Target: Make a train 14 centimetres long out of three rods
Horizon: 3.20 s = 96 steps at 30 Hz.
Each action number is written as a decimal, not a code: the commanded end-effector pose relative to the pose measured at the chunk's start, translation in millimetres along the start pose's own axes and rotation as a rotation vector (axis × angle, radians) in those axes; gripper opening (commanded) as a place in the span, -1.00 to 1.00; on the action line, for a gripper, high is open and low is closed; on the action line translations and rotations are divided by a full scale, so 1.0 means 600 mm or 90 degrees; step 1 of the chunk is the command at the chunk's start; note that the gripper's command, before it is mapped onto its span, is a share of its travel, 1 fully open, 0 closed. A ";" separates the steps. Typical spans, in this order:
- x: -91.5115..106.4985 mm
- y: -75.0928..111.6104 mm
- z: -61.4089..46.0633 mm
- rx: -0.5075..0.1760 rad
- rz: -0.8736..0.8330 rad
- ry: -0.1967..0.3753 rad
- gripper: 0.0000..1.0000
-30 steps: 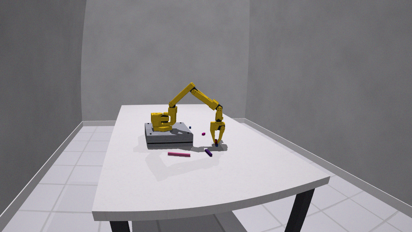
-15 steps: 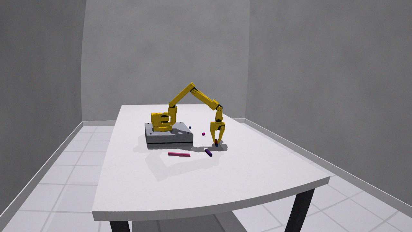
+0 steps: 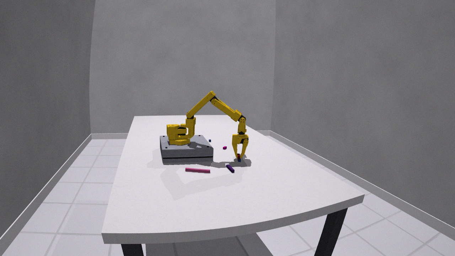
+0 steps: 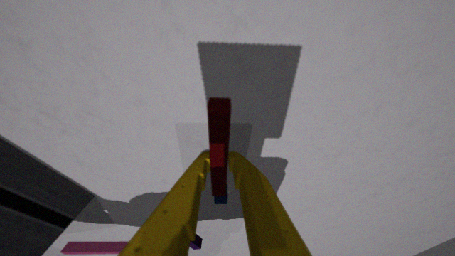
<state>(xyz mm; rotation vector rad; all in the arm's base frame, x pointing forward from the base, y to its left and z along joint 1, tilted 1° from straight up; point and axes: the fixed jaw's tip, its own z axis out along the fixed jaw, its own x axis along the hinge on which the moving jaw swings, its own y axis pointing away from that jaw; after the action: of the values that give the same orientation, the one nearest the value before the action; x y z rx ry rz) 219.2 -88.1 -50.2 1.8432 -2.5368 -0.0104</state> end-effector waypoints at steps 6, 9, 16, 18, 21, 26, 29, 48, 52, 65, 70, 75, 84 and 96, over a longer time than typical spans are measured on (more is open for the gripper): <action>0.004 -0.002 -0.004 0.005 0.001 -0.001 -0.84; 0.004 -0.002 -0.004 0.005 0.001 -0.001 -0.80; 0.004 -0.002 -0.004 0.005 0.001 -0.001 -0.70; 0.004 -0.002 -0.004 0.005 0.001 -0.001 -0.68; 0.004 -0.002 -0.004 0.005 0.001 -0.001 -0.67; 0.004 -0.002 -0.004 0.005 0.001 -0.001 -0.66; 0.004 -0.002 -0.004 0.005 0.001 -0.001 -0.65; 0.004 0.012 -0.009 0.005 0.001 -0.001 -0.65; 0.004 0.012 -0.009 0.005 0.001 -0.001 -0.65; 0.004 0.012 -0.009 0.005 0.001 -0.001 -0.65; 0.003 0.012 -0.012 0.005 0.001 -0.001 -0.65; 0.003 0.012 -0.018 0.005 0.001 -0.001 -0.65; 0.003 0.012 -0.035 0.005 0.001 -0.001 -0.65; 0.003 0.012 -0.042 0.005 0.001 -0.001 -0.65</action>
<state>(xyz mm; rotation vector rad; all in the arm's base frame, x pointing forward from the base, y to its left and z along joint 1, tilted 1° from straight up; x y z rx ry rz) 212.4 -85.9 -28.9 1.8431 -2.5367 -0.0107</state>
